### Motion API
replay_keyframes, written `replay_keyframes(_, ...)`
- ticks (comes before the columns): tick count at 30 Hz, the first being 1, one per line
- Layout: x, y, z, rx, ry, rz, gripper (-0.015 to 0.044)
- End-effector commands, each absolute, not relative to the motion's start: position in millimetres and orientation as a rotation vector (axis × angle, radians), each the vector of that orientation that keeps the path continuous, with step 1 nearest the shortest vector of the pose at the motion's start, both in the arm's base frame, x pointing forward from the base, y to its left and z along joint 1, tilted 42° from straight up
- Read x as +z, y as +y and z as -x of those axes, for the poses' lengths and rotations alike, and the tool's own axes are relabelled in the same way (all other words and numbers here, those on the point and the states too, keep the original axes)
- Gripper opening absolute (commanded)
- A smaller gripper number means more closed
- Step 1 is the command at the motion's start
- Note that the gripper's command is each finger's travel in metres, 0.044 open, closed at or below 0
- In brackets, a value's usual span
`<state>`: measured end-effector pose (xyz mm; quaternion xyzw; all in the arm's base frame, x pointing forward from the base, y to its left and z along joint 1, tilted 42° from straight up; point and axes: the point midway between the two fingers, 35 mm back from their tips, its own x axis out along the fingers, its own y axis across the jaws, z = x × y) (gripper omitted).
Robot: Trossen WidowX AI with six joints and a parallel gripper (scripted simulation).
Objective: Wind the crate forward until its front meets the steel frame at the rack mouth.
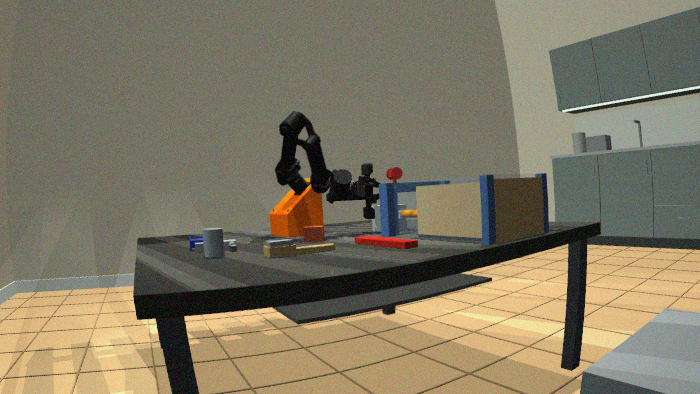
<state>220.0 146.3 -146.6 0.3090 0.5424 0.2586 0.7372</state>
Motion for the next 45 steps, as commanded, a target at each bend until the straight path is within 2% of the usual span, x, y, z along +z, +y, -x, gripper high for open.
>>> replay_keyframes(1, -147.7, 146.6, -217.2, 0.582, 1.19, -0.68, 0.0)
replay_keyframes(45, -155.9, 139.9, -215.3, 0.558, 1.168, -0.685, 0.0)
